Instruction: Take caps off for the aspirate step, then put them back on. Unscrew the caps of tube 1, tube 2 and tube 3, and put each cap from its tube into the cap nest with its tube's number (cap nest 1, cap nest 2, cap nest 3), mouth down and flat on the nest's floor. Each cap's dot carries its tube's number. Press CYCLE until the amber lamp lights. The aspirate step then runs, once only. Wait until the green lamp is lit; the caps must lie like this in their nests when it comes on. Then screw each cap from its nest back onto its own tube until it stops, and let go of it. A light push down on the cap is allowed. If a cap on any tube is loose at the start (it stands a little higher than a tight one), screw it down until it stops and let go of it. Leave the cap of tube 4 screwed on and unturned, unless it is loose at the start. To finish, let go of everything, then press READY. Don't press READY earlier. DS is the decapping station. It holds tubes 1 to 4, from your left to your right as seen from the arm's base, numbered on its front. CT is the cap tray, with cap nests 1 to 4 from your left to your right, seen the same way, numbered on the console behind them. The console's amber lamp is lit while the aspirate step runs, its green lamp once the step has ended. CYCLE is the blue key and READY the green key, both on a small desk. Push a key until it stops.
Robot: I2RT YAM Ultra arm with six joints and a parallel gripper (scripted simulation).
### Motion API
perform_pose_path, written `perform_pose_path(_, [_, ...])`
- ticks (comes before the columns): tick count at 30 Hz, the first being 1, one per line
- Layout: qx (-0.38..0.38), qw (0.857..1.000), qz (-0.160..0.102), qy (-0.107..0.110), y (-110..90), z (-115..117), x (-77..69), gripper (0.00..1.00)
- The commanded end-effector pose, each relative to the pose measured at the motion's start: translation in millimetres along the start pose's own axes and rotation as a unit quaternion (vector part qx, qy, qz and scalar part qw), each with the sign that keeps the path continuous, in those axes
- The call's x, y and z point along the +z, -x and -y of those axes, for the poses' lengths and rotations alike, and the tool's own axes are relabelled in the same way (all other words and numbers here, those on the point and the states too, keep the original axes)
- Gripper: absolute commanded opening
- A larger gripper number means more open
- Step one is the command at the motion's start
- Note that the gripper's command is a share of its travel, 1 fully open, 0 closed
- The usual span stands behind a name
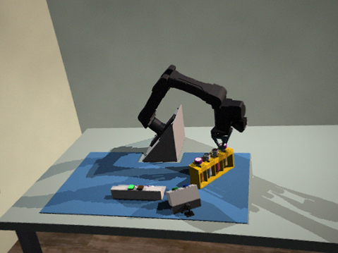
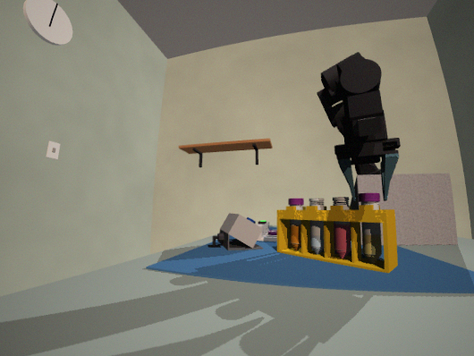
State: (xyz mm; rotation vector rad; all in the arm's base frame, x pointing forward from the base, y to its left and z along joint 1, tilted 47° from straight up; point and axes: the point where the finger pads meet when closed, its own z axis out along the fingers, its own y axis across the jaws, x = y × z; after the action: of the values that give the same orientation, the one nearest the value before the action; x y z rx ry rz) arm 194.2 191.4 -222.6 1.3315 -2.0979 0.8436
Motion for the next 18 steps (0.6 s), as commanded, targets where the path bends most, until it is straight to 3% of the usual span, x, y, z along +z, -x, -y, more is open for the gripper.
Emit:
perform_pose_path(1, [-0.098, 0.995, 0.010, -0.002, 3.6, 1.1, -7.3, 0.49])
perform_pose_path(9, [-0.216, 0.976, 0.010, -0.004, 3.9, 1.2, -7.3, 0.49])
perform_pose_path(18, [-0.388, 0.922, 0.009, -0.005, 4.5, 1.3, -7.3, 0.49])
